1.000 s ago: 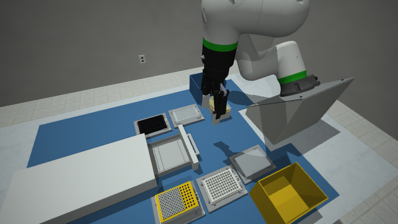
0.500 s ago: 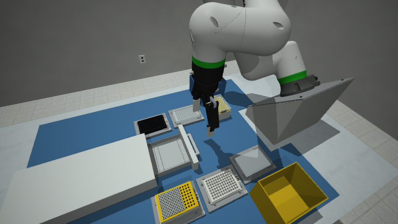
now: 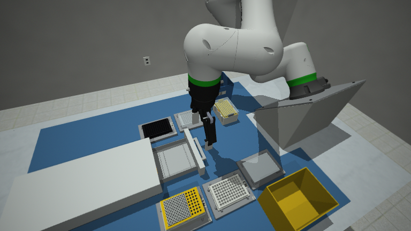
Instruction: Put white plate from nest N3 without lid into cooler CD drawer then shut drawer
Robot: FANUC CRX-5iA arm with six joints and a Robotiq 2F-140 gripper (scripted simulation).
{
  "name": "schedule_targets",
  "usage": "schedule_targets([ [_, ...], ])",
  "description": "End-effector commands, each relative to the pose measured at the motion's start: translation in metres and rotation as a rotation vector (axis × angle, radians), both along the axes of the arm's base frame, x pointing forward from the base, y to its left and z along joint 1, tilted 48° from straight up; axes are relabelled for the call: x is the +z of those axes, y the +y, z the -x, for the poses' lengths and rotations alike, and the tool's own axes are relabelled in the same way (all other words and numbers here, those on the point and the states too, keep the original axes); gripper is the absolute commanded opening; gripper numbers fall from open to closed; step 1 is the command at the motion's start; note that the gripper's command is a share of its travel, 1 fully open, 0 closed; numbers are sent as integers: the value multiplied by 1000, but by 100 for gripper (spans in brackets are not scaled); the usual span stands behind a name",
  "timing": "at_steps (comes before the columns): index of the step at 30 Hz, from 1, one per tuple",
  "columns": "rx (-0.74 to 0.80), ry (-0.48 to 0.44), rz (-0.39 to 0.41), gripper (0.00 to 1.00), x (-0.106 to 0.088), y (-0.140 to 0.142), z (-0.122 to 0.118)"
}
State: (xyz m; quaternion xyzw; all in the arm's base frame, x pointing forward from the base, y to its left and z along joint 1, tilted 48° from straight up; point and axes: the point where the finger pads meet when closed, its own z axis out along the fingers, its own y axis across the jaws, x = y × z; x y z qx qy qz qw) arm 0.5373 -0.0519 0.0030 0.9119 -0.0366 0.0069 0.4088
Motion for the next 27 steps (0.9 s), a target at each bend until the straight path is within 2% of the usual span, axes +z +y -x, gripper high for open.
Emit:
schedule_targets([
  [1, 0, 0, 0, 87, -5, -6, -6],
  [11, 0, 0, 0, 87, -5, -6, -6],
  [27, 0, 0, 0, 87, -17, -20, -5],
])
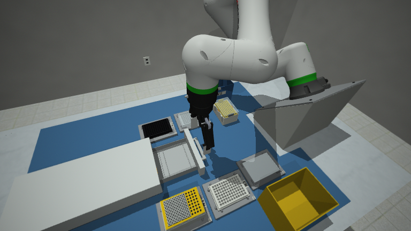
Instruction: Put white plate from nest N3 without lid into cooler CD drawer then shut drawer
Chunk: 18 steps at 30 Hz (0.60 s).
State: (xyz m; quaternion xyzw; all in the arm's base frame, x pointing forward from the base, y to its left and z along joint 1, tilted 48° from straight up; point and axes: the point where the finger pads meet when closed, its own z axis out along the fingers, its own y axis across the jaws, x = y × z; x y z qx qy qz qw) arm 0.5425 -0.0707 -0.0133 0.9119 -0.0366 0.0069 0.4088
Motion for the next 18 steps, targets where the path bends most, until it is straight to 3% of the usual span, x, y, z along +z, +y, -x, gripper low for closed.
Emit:
schedule_targets([
  [1, 0, 0, 0, 87, -2, -2, 0],
  [18, 0, 0, 0, 87, -15, -17, 0],
])
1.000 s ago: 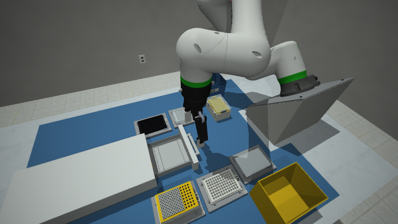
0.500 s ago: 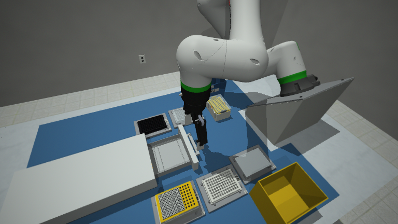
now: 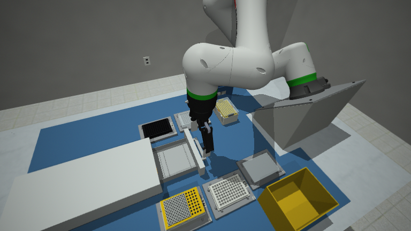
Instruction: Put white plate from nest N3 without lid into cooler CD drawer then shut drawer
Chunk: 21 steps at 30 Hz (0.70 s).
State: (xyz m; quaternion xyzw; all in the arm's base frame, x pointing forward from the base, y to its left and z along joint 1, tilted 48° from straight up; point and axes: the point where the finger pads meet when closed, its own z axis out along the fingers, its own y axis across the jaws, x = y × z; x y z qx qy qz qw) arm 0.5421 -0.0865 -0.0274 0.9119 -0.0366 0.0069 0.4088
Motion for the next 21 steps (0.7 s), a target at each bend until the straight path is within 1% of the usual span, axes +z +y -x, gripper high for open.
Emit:
schedule_targets([
  [1, 0, 0, 0, 87, -2, -2, 0],
  [21, 0, 0, 0, 87, -18, -20, 0],
])
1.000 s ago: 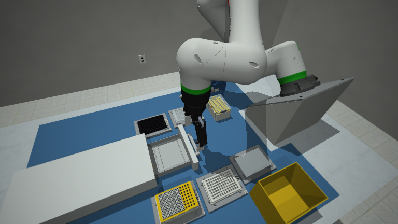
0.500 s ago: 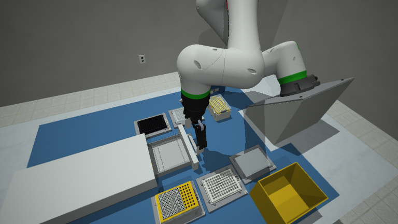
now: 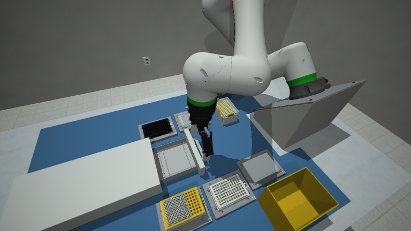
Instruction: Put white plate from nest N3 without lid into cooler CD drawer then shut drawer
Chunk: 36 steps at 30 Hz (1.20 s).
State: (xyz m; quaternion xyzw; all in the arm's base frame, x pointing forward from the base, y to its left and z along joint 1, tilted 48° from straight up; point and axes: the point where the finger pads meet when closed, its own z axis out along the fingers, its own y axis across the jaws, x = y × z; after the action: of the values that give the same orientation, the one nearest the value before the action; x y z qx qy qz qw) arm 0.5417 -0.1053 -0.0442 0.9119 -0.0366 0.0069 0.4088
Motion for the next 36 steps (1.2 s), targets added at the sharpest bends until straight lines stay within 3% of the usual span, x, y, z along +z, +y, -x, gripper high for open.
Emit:
schedule_targets([
  [1, 0, 0, 0, 87, -2, -2, 0],
  [29, 0, 0, 0, 87, -17, -19, 0],
  [30, 0, 0, 0, 66, -17, -19, 0],
  [36, 0, 0, 0, 63, -17, -19, 0],
])
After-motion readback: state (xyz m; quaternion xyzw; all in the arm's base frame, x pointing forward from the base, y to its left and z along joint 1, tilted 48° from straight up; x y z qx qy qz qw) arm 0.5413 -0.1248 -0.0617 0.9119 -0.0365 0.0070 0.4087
